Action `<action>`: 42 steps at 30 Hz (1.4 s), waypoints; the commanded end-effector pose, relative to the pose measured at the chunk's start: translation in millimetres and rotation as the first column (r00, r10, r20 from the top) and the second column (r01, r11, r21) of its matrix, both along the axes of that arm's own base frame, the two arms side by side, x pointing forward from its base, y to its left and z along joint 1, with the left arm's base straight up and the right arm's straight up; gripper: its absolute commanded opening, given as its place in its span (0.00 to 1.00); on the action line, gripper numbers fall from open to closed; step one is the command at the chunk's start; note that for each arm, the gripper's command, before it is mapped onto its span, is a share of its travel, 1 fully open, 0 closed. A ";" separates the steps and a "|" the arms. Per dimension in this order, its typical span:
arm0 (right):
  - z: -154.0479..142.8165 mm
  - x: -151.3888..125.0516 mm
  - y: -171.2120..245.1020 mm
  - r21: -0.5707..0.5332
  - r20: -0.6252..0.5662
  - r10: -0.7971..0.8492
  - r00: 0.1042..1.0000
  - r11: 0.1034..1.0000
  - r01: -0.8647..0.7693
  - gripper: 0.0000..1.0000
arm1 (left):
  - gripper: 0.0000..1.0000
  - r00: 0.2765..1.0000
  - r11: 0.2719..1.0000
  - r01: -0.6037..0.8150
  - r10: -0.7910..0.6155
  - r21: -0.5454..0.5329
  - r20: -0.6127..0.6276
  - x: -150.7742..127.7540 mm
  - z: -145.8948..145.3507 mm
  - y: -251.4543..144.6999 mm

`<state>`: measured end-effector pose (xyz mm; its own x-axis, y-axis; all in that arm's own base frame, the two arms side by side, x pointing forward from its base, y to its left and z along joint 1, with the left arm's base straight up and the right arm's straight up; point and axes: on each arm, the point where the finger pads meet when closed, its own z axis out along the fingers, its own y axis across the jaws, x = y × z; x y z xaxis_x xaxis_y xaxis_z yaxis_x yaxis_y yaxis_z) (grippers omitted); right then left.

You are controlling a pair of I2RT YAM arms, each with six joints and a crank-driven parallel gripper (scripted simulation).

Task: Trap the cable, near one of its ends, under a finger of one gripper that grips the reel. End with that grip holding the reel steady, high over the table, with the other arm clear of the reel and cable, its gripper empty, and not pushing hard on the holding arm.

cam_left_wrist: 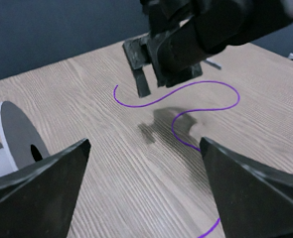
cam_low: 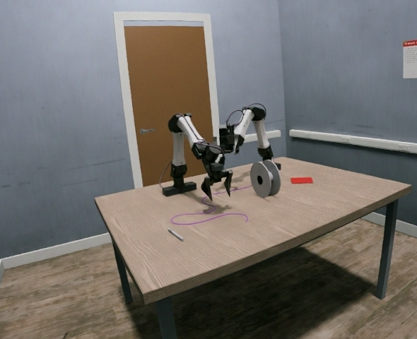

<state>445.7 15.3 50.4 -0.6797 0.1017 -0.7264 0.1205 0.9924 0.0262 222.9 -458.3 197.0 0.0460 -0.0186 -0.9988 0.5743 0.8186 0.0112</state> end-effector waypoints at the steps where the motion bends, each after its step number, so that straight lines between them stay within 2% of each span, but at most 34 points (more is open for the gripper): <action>1: 1.4 5.9 12.0 0.065 -0.052 -0.032 0.998 0.997 0.035 1.00 | 1.00 1.000 0.999 -0.006 0.007 -0.049 0.020 -0.1 21.6 -5.4; 4: -2.1 4.9 13.0 0.081 -0.078 -0.067 0.995 0.994 0.073 1.00 | 1.00 1.000 0.999 -0.006 0.007 -0.049 0.020 -0.1 21.6 -5.4; 7: -12.0 0.9 13.6 0.123 -0.172 -0.222 0.960 0.962 0.244 1.00 | 1.00 1.000 0.999 -0.006 0.007 -0.051 0.021 0.0 22.1 -5.5; 13: -22.1 3.3 15.1 0.177 -0.343 -0.463 0.818 0.823 0.540 0.27 | 1.00 1.000 0.999 -0.006 0.007 -0.051 0.021 0.0 22.1 -5.5; 19: -29.0 10.3 19.0 0.190 -0.474 -0.588 0.656 0.659 0.728 0.26 | 1.00 1.000 0.999 -0.006 0.007 -0.051 0.021 0.0 22.1 -5.5; 21: -29.0 10.3 19.0 0.190 -0.474 -0.588 0.656 0.659 0.728 0.26 | 1.00 1.000 0.999 -0.006 0.007 -0.051 0.021 0.0 22.1 -5.5; 27: -36.5 14.5 21.4 0.149 -0.604 -0.669 0.434 0.440 0.886 0.26 | 1.00 1.000 0.999 -0.006 0.007 -0.051 0.021 0.0 22.1 -5.5; 35: -46.7 28.2 19.8 0.079 -0.709 -0.681 0.184 0.182 0.980 0.26 | 1.00 1.000 0.999 -0.006 0.007 -0.051 0.021 0.0 22.1 -5.5; 42: -52.4 37.0 16.8 0.065 -0.731 -0.672 0.119 0.106 0.992 0.26 | 1.00 1.000 0.999 -0.006 0.007 -0.051 0.021 0.0 22.1 -5.5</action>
